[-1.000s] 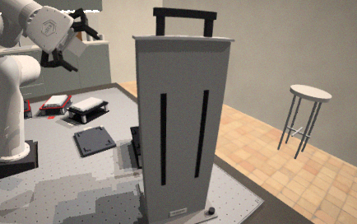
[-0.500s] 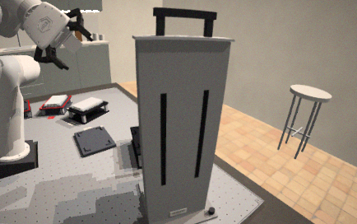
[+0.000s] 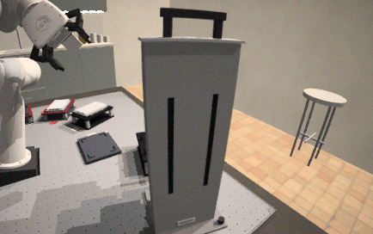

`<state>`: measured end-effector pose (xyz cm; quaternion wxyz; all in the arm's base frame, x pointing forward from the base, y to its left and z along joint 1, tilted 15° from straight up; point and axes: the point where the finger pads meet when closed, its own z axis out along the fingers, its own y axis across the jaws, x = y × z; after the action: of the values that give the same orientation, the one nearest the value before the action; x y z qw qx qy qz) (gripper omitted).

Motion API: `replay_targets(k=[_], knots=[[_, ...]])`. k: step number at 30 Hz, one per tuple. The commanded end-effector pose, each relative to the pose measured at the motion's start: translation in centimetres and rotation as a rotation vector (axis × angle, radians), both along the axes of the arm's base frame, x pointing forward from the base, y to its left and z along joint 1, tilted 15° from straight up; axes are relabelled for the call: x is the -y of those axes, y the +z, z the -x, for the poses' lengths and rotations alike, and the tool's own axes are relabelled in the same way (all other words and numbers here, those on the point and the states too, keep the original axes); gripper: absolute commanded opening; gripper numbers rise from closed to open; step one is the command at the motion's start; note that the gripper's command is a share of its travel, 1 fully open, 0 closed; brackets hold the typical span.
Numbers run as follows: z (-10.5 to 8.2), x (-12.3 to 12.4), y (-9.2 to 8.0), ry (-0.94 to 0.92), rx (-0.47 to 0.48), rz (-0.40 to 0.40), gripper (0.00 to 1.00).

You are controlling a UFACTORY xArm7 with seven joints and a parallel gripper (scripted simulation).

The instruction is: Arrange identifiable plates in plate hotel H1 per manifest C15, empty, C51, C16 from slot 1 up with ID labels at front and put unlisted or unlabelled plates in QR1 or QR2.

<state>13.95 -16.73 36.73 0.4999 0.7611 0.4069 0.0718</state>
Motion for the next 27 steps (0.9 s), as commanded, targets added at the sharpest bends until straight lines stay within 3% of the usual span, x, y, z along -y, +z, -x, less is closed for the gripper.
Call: replay_targets(k=[1,27], knots=[[0.4,-0.7,-0.1,0.052,0.177,0.184,1.0],[2.0,-4.1,-0.6,0.044,0.162,0.172,1.0]])
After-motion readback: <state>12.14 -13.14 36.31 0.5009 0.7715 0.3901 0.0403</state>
